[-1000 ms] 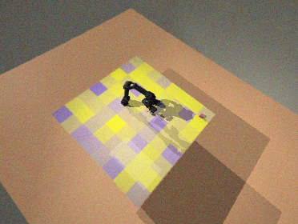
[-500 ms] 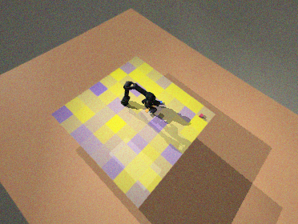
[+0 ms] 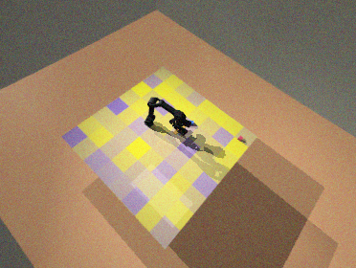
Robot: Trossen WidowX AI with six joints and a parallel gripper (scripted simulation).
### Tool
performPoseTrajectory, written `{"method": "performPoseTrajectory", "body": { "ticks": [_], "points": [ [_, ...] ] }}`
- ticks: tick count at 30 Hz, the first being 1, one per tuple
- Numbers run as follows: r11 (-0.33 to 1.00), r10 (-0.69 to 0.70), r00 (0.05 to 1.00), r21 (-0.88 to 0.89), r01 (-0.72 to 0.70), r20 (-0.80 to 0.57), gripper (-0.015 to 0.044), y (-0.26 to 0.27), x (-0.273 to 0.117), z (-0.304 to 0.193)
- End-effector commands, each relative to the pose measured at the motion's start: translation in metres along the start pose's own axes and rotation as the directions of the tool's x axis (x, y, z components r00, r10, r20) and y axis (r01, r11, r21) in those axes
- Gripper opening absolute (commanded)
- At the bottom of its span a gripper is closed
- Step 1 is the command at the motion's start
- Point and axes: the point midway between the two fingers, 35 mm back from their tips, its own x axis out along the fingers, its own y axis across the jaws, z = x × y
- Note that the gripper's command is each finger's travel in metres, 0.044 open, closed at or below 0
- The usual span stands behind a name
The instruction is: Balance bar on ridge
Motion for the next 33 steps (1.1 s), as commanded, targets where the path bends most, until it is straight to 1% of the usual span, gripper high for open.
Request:
{"method": "performPoseTrajectory", "body": {
  "ticks": [1,33],
  "points": [
    [1.0,0.002,1.0,-0.003,-0.002,0.004,0.0,-0.0001,0.0008,0.0008],
    [1.0,0.002,1.0,-0.003,-0.002,0.004,0.0,0.0,0.0035,0.0009]
  ]
}}
